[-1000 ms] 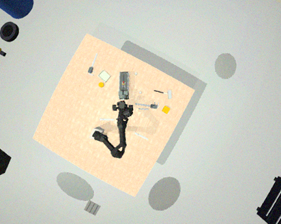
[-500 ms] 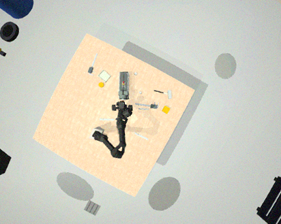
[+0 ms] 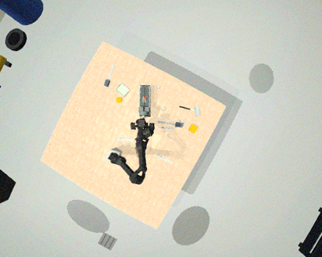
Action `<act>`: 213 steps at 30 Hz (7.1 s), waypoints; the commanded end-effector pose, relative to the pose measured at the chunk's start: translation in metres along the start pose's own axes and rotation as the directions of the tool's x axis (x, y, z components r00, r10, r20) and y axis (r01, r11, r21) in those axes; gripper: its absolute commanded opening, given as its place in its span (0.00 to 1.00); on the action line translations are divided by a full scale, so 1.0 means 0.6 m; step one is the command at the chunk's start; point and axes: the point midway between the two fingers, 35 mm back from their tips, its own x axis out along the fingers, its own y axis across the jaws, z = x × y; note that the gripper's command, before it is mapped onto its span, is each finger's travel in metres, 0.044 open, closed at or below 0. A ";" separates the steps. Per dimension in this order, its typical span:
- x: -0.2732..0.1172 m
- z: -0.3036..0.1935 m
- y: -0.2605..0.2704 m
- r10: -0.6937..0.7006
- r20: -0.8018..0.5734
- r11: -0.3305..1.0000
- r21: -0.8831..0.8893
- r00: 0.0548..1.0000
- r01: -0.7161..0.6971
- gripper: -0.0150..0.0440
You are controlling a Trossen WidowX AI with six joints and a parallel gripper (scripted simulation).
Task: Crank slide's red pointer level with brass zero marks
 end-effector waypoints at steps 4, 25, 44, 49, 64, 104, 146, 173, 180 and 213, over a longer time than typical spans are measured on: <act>0.001 -0.001 0.016 0.023 -0.001 1.000 -0.008 1.000 -0.023 0.25; 0.002 -0.002 0.020 0.023 -0.001 1.000 -0.008 1.000 -0.023 0.25; 0.003 -0.004 0.023 0.023 -0.001 1.000 -0.008 1.000 -0.023 0.25; 0.004 -0.004 0.023 0.023 -0.001 1.000 -0.008 1.000 -0.023 0.25; 0.004 -0.005 0.025 0.023 -0.001 1.000 -0.008 1.000 -0.023 0.25; 0.007 -0.007 0.029 0.023 -0.001 1.000 -0.008 1.000 -0.023 0.25; 0.010 -0.009 0.032 0.023 -0.001 1.000 -0.008 1.000 -0.023 0.25; 0.012 -0.011 0.035 0.023 -0.001 1.000 -0.008 1.000 -0.023 0.25; 0.013 -0.011 0.036 0.023 -0.001 1.000 -0.008 1.000 -0.023 0.25; 0.017 -0.015 0.040 0.023 -0.001 1.000 -0.008 1.000 -0.023 0.25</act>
